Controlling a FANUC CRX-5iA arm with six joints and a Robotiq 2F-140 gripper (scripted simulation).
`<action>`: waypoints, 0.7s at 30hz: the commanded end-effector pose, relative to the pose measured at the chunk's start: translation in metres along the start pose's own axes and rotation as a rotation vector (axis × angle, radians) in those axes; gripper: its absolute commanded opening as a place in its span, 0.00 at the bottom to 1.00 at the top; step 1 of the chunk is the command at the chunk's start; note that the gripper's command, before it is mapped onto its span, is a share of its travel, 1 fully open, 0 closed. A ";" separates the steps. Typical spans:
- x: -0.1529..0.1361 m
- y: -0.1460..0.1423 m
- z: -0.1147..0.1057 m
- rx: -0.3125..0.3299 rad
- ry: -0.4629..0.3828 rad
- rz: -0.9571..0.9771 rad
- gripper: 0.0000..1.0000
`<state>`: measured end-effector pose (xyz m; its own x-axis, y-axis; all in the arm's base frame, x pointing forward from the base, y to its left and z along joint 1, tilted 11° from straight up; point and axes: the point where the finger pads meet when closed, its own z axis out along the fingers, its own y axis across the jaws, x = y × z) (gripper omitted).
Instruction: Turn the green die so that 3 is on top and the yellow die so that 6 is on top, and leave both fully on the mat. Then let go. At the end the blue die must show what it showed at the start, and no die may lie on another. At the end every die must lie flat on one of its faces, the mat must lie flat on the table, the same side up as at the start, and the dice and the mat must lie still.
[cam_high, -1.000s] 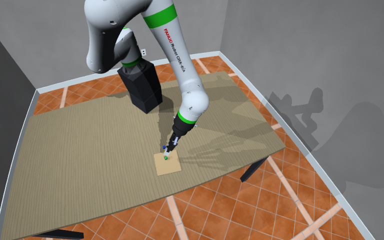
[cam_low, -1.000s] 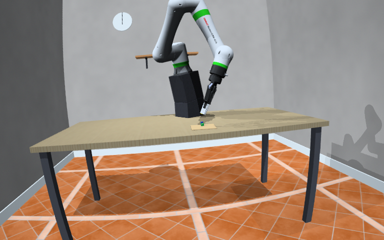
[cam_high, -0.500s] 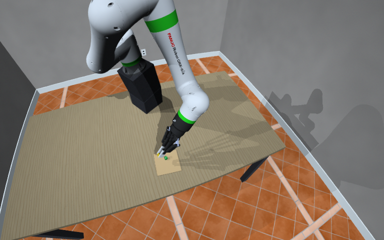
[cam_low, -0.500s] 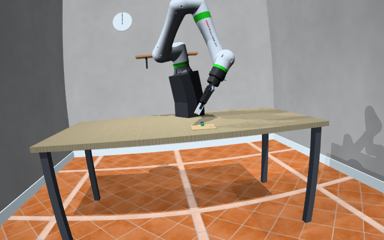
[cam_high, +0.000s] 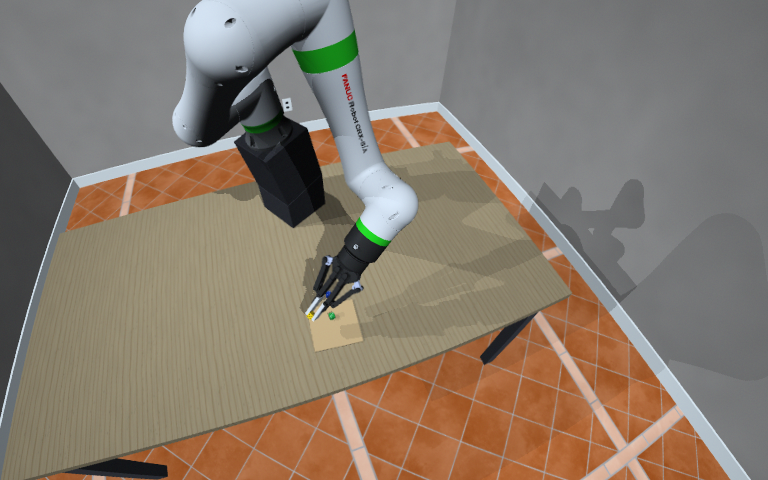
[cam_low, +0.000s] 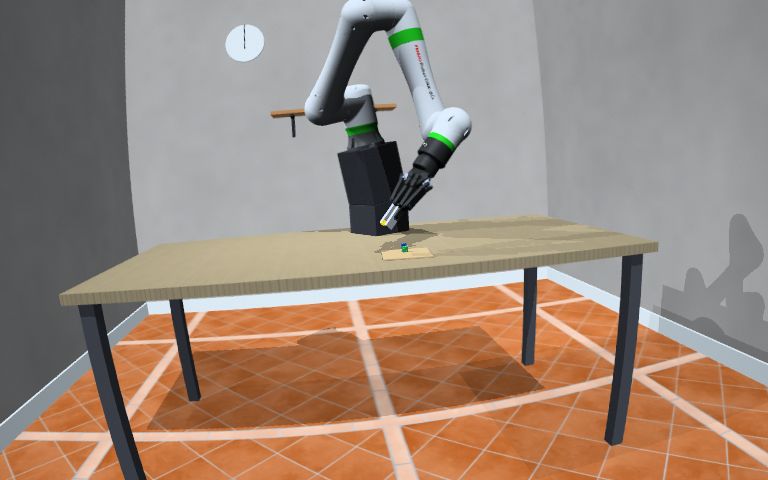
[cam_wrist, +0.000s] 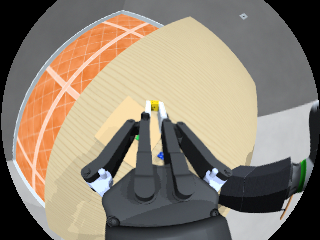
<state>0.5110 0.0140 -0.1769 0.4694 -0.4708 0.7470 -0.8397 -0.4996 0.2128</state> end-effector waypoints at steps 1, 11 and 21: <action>0.006 0.000 0.002 0.006 0.043 -0.165 0.07; 0.014 -0.003 0.003 0.012 0.131 -0.467 0.07; 0.020 -0.011 0.001 0.001 0.252 -0.870 0.07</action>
<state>0.5272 0.0082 -0.1663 0.8429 0.1391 0.5198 -0.3273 -0.6343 0.7004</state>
